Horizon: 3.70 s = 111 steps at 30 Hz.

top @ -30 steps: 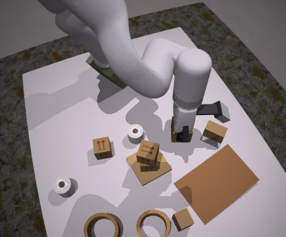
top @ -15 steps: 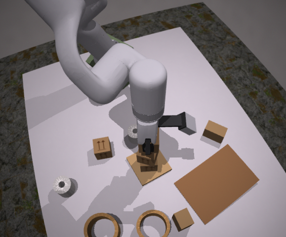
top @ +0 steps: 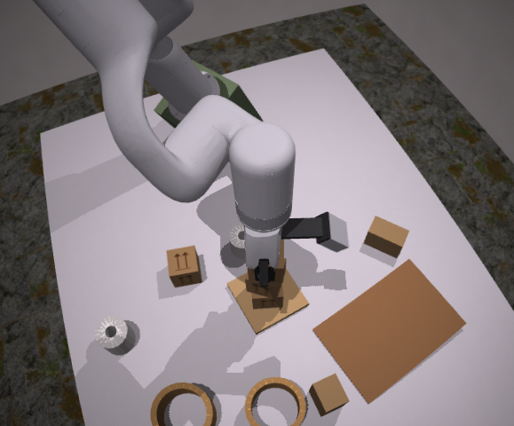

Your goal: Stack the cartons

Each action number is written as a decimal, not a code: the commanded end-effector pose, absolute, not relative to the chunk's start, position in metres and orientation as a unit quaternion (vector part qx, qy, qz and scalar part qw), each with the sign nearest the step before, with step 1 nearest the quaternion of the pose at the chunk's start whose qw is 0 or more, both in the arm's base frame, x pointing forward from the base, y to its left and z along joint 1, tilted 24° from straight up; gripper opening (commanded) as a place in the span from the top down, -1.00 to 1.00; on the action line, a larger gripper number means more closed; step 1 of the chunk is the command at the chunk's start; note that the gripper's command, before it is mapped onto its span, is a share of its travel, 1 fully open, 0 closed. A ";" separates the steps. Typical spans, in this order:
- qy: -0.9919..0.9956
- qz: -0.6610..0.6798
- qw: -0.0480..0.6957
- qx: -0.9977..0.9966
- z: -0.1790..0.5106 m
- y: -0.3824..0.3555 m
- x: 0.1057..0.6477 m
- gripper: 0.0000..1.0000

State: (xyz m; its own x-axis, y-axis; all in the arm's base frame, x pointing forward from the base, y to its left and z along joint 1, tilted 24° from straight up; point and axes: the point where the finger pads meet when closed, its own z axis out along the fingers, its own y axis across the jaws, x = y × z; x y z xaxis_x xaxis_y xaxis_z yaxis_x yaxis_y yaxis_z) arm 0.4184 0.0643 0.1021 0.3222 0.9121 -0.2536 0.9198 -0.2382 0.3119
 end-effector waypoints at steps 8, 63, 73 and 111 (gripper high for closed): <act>0.582 -0.007 0.206 0.787 0.097 0.063 0.422 1.00; 0.583 -0.007 0.204 0.787 0.155 0.085 0.405 -1.00; 0.583 -0.007 0.204 0.787 0.155 0.085 0.405 -1.00; 0.583 -0.007 0.204 0.787 0.155 0.085 0.405 -1.00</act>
